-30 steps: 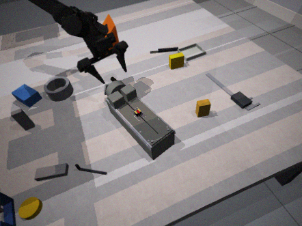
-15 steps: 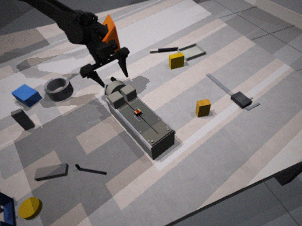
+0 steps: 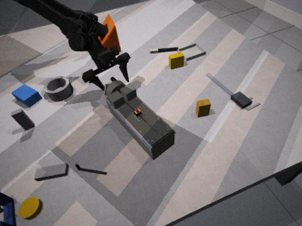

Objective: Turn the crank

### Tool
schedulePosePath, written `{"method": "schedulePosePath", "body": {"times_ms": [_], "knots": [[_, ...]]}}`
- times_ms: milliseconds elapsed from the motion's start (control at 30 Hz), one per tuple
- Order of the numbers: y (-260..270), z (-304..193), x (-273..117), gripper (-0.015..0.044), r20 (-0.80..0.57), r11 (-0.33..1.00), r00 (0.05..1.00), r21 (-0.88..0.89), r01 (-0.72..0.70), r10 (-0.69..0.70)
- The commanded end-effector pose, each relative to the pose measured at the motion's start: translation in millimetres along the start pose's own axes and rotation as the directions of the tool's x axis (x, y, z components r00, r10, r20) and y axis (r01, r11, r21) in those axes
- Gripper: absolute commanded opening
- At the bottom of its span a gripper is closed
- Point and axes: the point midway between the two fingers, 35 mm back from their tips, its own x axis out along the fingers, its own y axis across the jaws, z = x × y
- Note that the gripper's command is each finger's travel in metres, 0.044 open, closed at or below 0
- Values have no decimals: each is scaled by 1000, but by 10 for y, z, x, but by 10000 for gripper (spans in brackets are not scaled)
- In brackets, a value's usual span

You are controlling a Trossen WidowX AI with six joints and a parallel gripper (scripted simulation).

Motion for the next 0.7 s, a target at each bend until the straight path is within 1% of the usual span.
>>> {"method": "schedulePosePath", "body": {"times_ms": [0, 133, 667], "knots": [[30, -60, 31, 440, -1, 1000, 1000, -9, -8, 8], [29, -88, 52, 440, -1, 1000, 1000, -9, -8, 8], [29, -88, 52, 20, -1, 1000, 1000, -9, -8, 8]]}}
